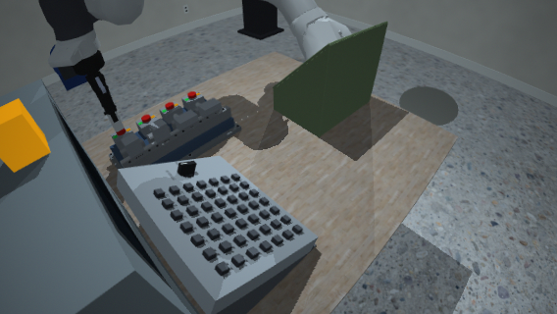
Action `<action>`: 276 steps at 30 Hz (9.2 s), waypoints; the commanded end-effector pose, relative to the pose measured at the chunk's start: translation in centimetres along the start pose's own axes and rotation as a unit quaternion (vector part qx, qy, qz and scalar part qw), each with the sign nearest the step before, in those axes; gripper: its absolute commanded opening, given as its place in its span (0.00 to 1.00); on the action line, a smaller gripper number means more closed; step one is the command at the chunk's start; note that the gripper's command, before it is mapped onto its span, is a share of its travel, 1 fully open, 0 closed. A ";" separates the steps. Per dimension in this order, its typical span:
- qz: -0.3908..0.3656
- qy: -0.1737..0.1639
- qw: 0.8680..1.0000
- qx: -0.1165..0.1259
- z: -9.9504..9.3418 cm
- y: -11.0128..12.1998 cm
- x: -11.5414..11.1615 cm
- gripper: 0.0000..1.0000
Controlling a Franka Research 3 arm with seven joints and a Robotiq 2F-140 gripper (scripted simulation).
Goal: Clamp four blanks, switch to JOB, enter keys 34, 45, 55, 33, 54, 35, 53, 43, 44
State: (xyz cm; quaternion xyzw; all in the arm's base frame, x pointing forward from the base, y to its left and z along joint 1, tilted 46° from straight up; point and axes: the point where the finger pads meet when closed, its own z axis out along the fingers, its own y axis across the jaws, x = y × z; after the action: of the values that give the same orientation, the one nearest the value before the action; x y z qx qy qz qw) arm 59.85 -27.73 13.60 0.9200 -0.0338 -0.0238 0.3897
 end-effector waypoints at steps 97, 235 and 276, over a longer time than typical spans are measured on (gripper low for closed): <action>-0.002 -0.001 1.000 -0.001 -9.0 0.0 -0.1 0.00; -0.001 0.251 0.968 -0.001 -5.4 -30.1 -10.0 0.33; -0.001 0.251 0.968 -0.001 -5.4 -30.1 -10.0 0.33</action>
State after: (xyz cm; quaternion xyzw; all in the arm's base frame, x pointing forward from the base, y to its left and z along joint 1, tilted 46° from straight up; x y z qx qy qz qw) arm 51.55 -2.20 -4.13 0.8960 0.0686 0.2060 0.3874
